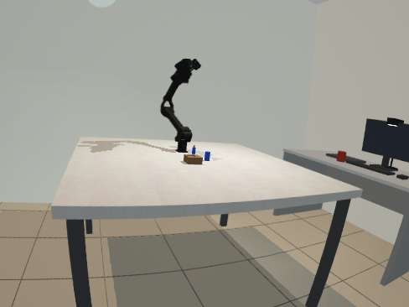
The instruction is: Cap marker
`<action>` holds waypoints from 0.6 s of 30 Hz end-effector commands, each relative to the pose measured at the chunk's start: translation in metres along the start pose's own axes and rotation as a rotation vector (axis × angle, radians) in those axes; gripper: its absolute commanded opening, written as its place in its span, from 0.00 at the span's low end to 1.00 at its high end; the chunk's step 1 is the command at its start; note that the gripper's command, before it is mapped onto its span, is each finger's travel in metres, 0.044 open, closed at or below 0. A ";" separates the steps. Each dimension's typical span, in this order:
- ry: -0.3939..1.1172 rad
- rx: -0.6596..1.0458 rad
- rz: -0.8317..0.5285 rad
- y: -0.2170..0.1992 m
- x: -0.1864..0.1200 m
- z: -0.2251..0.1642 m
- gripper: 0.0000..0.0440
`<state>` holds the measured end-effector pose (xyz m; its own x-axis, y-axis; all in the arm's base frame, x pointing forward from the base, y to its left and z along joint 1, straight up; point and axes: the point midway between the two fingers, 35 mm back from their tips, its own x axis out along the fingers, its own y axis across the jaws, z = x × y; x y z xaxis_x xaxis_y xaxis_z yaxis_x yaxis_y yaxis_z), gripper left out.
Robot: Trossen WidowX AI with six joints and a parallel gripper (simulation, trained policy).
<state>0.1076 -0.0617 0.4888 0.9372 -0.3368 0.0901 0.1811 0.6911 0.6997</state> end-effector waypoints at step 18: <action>0.195 -0.024 -0.053 -0.001 0.025 -0.054 0.56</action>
<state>0.1423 -0.0399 0.4575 0.9640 -0.2582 -0.0633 0.2304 0.6929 0.6833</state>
